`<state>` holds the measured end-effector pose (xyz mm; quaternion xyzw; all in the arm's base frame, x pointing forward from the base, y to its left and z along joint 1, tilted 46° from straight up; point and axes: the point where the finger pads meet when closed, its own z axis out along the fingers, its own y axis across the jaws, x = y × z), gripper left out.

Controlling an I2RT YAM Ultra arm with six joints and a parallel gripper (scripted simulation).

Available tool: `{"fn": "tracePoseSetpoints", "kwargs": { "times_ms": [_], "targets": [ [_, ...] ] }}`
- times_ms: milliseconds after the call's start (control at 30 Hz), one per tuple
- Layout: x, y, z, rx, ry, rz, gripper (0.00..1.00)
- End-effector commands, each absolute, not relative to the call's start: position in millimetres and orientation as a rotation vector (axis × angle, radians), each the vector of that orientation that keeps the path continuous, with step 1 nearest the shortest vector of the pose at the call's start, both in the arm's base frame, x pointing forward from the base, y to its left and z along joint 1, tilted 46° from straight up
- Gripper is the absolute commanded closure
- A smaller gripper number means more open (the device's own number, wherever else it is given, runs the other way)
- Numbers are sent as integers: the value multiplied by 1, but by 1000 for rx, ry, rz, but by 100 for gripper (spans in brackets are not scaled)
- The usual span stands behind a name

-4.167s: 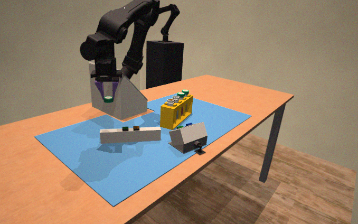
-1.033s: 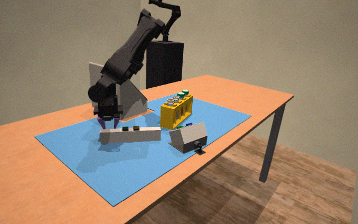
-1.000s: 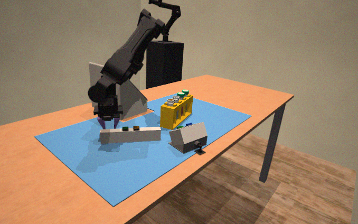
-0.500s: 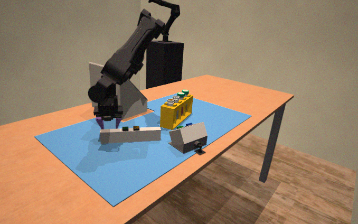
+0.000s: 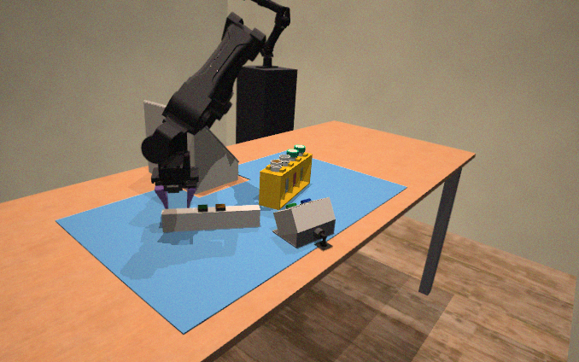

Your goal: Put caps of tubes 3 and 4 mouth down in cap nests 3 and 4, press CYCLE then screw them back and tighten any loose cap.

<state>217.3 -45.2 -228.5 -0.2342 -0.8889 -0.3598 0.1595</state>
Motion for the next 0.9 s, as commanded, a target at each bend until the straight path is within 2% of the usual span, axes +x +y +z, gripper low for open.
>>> {"fn": "tracePoseSetpoints", "kwargs": {
  "times_ms": [0,867],
  "targets": [
    [226,-67,-213,-679,-2571,-1027,53],
    [236,-143,-137,-679,-2571,-1024,53]
  ]
}}
